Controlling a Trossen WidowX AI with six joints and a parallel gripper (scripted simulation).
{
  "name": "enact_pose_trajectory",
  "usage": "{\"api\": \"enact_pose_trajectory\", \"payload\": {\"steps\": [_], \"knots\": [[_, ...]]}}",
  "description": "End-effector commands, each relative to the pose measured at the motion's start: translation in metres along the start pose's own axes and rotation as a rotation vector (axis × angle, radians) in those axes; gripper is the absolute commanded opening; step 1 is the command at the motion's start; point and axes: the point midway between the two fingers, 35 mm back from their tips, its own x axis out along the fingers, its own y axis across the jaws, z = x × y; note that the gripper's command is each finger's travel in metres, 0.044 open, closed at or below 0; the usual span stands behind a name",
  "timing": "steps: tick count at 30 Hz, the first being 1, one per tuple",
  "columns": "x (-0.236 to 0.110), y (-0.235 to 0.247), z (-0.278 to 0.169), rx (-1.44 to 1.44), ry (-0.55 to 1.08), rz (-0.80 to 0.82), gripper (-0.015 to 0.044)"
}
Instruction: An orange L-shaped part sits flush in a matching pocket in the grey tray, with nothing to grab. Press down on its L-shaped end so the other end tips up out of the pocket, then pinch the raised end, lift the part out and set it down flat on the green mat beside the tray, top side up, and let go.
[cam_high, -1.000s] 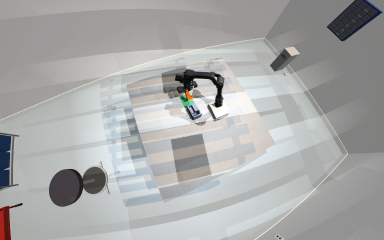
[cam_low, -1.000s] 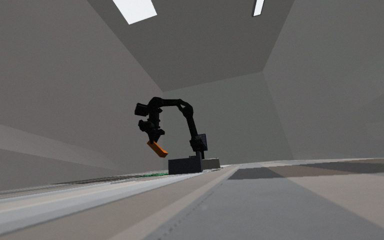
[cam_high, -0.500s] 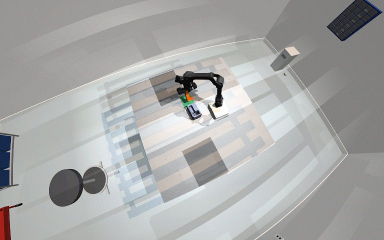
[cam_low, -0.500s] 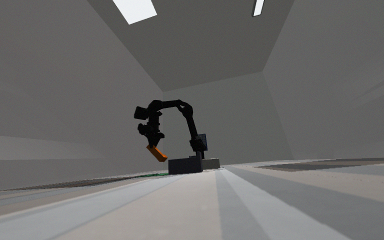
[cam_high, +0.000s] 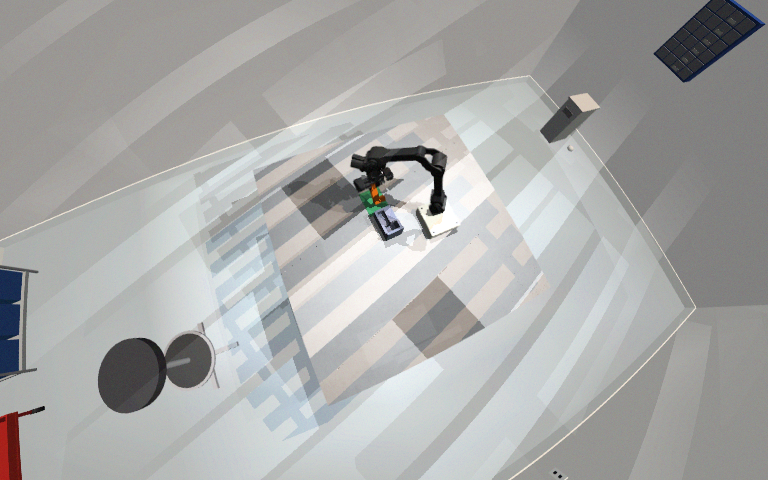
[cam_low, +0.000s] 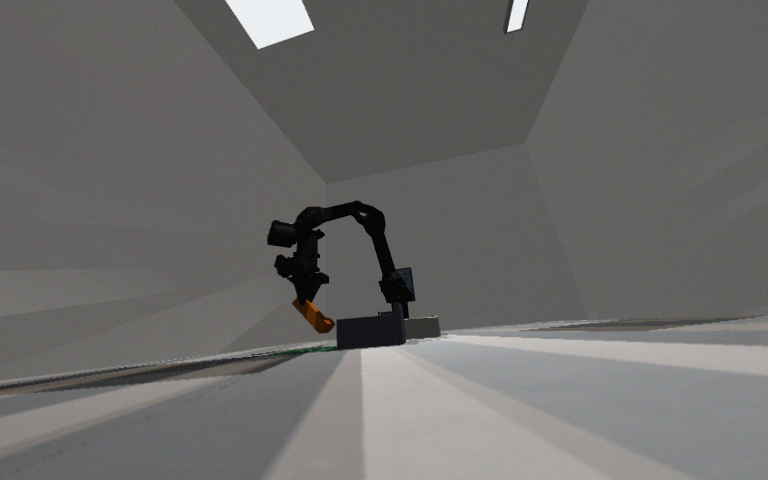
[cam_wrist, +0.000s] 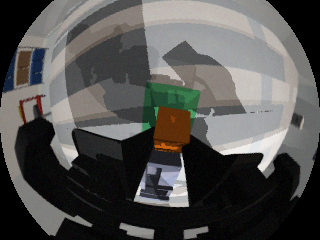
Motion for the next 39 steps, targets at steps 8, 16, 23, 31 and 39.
{"api": "enact_pose_trajectory", "payload": {"steps": [8, 16, 23, 31, 39], "knots": [[0.019, -0.002, -0.001, -0.003, 0.005, -0.008, 0.0], [0.032, -0.002, -0.001, -0.003, 0.005, -0.008, 0.0], [0.034, -0.002, -0.001, -0.003, 0.005, -0.008, 0.0], [0.035, -0.002, -0.001, -0.003, 0.005, -0.008, 0.0], [0.035, -0.002, -0.001, -0.003, 0.005, -0.008, 0.0]]}}
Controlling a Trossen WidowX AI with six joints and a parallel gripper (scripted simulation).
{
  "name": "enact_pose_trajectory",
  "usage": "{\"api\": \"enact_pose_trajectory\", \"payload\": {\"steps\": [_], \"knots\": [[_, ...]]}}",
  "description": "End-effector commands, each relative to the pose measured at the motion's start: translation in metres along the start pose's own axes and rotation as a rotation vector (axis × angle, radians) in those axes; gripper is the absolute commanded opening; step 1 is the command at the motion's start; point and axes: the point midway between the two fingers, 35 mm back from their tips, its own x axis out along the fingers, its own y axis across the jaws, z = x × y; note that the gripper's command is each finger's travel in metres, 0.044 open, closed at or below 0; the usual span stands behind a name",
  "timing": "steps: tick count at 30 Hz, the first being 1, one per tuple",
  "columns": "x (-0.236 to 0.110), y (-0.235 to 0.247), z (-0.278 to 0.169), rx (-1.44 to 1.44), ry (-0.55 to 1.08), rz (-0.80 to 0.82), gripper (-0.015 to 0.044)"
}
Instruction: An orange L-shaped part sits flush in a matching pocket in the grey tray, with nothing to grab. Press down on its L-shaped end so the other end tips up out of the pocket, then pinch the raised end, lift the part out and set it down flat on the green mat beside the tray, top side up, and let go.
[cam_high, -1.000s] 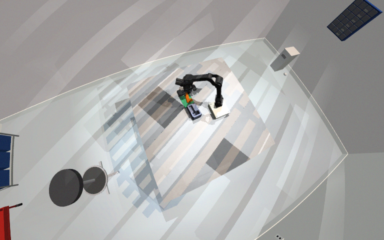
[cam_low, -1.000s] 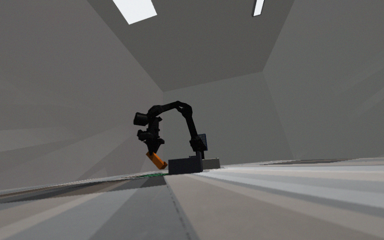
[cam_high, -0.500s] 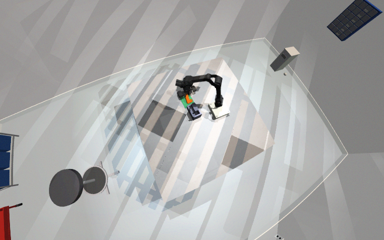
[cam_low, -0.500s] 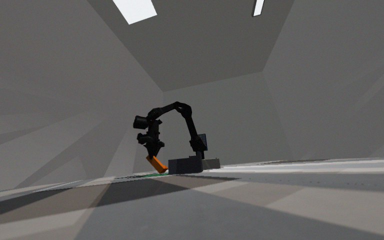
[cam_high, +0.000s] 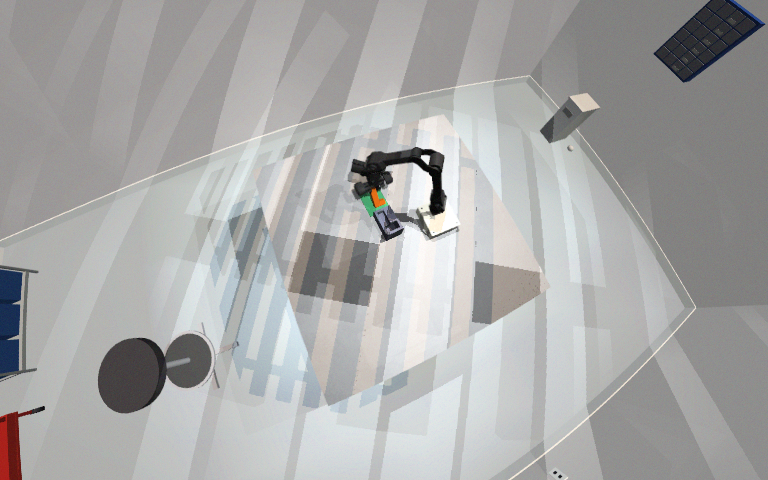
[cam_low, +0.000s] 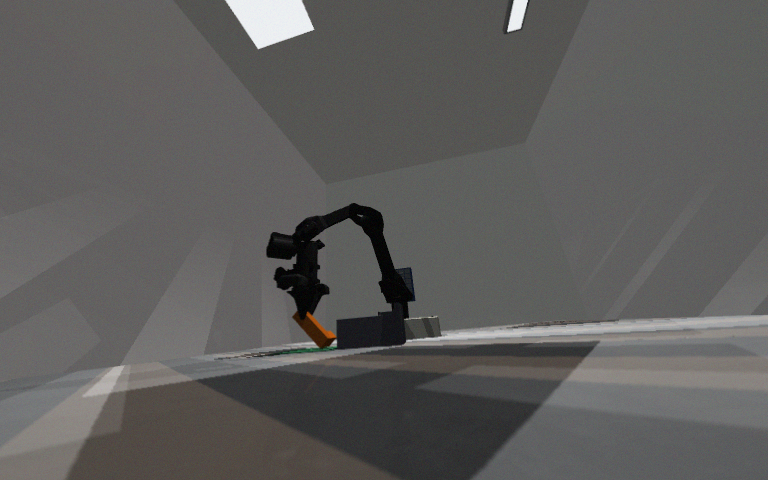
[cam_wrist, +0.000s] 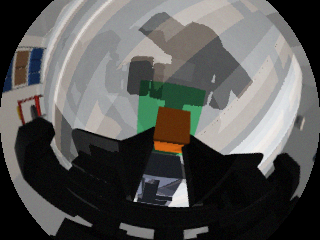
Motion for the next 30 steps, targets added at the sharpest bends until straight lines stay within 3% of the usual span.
{"api": "enact_pose_trajectory", "payload": {"steps": [1, 5, 15, 20, 24, 30], "knots": [[0.001, 0.0, 0.0, -0.001, -0.001, -0.002, 0.0], [0.0, 0.0, 0.0, 0.0, 0.0, 0.0, 0.0], [-0.002, 0.0, 0.0, 0.0, 0.0, 0.0, 0.0263], [-0.043, 0.003, 0.002, -0.001, -0.001, -0.001, 0.0394], [-0.084, 0.0, 0.0, -0.001, -0.001, -0.002, 0.04], [-0.081, 0.001, 0.0, 0.003, -0.001, 0.001, 0.04]]}}
